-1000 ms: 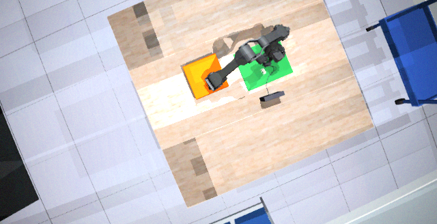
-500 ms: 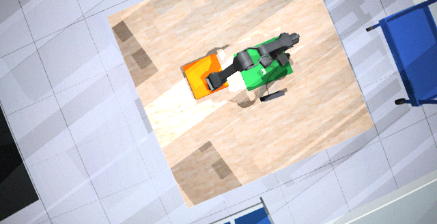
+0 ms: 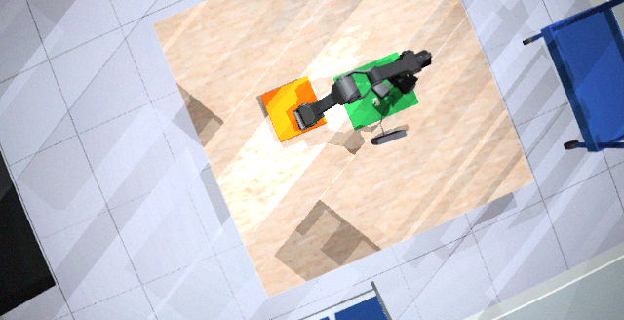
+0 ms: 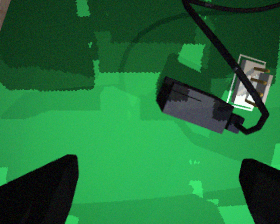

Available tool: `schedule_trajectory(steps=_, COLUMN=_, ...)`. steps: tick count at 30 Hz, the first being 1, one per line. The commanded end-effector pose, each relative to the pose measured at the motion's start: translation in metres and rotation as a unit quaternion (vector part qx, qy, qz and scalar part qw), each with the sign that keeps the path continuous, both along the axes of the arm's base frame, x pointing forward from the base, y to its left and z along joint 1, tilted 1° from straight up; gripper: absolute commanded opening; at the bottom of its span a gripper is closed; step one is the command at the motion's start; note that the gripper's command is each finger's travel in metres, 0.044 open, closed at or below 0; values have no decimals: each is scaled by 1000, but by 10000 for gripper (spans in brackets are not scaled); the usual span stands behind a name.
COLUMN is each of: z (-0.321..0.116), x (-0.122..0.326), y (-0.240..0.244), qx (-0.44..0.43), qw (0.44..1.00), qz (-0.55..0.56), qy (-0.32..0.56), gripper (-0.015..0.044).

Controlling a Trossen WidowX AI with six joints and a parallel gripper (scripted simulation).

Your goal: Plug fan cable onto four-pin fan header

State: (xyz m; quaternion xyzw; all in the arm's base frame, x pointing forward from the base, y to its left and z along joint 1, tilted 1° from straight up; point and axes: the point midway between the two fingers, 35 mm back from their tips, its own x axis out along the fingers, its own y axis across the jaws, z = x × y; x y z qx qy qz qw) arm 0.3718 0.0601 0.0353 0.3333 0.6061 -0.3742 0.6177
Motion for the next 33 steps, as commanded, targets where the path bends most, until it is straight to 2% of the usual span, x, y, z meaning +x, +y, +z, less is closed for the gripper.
schedule_trajectory(steps=1, z=0, x=0, y=-1, qx=-3, qw=1000, qz=-3, qy=0, gripper=440)
schedule_trajectory(steps=26, z=0, x=0, y=0, qx=1, qw=1000, qz=-9, qy=-2, gripper=440)
schedule_trajectory(steps=29, z=8, x=-4, y=-5, qx=14, qw=991, qz=-132, qy=-35, gripper=440)
schedule_trajectory(steps=33, z=20, x=-11, y=-13, qx=49, qw=937, qz=-336, qy=-81, gripper=440)
